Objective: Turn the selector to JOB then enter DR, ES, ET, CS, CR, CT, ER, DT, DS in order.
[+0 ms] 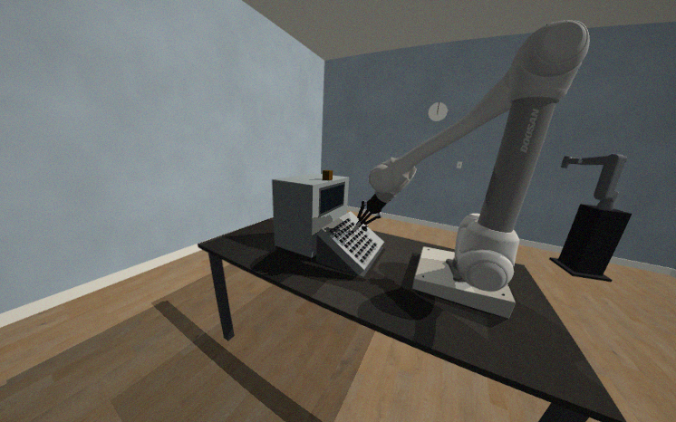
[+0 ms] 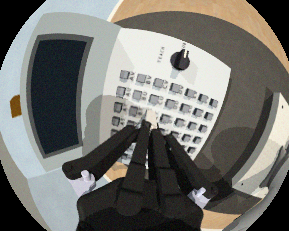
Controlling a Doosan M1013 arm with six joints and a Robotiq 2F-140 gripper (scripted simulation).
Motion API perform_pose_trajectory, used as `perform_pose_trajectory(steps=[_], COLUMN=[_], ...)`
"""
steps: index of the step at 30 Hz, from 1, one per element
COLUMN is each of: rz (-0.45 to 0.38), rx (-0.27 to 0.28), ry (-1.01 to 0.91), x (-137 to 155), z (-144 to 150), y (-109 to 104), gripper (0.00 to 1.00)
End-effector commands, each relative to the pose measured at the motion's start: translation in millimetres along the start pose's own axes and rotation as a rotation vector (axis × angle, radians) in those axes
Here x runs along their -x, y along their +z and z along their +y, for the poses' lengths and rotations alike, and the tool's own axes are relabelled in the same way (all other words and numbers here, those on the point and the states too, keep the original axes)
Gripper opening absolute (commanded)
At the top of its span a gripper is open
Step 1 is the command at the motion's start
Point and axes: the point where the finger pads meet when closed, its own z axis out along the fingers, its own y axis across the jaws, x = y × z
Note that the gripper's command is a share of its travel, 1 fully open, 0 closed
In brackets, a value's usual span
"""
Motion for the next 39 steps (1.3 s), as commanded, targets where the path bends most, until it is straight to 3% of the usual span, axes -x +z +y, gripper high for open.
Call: perform_pose_trajectory(steps=[1,39], rz=[0.000,0.000], rx=[0.000,0.000], ry=[0.000,0.000], x=[0.0,0.0], z=[0.0,0.0], y=[0.0,9.9], gripper=[0.00,0.00])
